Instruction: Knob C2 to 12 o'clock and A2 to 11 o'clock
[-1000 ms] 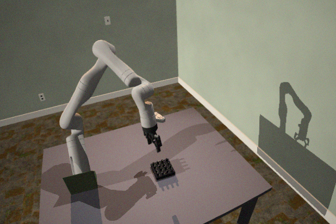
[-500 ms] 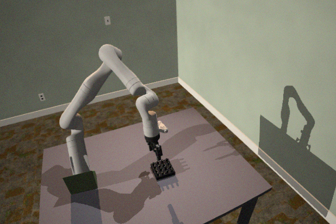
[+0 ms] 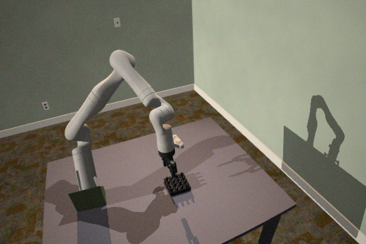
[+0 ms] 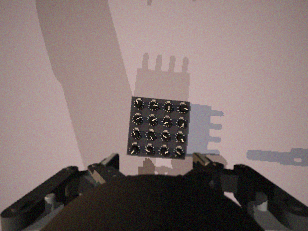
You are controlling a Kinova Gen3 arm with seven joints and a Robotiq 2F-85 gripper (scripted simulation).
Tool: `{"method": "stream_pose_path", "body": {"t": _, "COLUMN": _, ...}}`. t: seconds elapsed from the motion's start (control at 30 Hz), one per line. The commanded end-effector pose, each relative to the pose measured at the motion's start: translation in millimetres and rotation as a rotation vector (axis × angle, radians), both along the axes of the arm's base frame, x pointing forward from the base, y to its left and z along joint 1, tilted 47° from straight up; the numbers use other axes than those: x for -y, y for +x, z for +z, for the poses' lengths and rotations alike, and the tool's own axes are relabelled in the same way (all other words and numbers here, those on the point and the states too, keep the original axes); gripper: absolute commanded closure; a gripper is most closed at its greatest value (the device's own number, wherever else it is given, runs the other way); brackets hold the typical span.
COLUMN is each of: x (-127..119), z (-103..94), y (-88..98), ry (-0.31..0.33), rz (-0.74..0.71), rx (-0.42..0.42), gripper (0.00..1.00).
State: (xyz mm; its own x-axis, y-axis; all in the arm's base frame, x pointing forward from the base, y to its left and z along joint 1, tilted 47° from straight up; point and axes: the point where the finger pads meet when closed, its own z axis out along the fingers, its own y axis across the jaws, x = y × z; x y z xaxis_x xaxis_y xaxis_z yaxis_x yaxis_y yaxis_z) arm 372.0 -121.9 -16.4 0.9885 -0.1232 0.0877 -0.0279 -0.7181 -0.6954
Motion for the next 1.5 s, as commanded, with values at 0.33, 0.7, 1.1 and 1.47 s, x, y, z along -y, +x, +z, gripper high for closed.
{"method": "stream_pose_path", "body": {"t": 0.33, "x": -5, "z": -10.0, "y": 1.5, "ry": 0.022, "rz": -0.022, "rx": -0.020, "gripper": 0.00}}
{"method": "stream_pose_path", "body": {"t": 0.7, "x": -10, "z": -19.2, "y": 3.0, "ry": 0.044, "rz": -0.043, "rx": -0.040, "gripper": 0.00}}
{"method": "stream_pose_path", "body": {"t": 1.1, "x": -13, "z": -24.5, "y": 3.7, "ry": 0.056, "rz": -0.054, "rx": -0.051, "gripper": 0.00}}
{"method": "stream_pose_path", "body": {"t": 1.47, "x": -15, "z": -27.2, "y": 4.0, "ry": 0.063, "rz": -0.060, "rx": -0.057, "gripper": 0.00}}
